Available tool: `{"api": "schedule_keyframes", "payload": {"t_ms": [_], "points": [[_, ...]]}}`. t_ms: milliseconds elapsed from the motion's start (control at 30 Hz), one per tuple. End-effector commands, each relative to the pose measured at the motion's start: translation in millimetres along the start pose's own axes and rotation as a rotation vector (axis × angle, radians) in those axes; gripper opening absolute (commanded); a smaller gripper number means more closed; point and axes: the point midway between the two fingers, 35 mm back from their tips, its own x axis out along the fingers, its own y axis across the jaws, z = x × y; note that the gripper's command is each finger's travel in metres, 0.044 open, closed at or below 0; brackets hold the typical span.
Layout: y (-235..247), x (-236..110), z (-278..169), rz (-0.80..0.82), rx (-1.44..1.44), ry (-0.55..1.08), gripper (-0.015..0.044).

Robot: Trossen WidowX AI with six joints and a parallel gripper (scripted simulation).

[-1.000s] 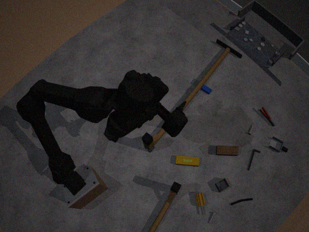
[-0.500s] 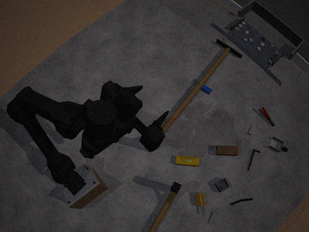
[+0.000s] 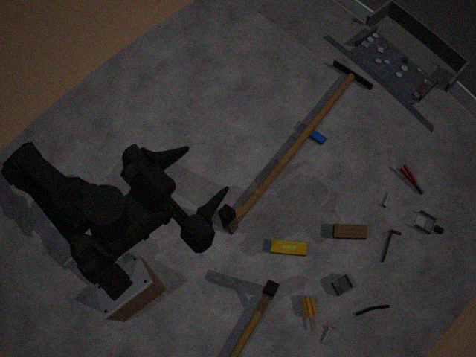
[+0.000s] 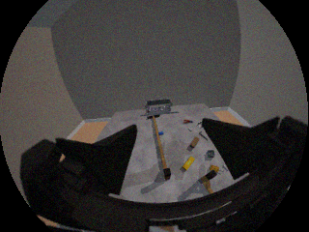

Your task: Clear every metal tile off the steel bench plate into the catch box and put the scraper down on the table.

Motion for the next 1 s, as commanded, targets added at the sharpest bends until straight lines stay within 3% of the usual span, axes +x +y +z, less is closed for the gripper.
{"api": "schedule_keyframes", "payload": {"t_ms": [0, 333, 967], "points": [[5, -15, -4, -0.002, -0.003, -0.035, 0.044], [13, -44, -16, -0.015, -0.02, -0.108, 0.044], [12, -43, -16, -0.016, -0.02, -0.108, 0.044]]}}
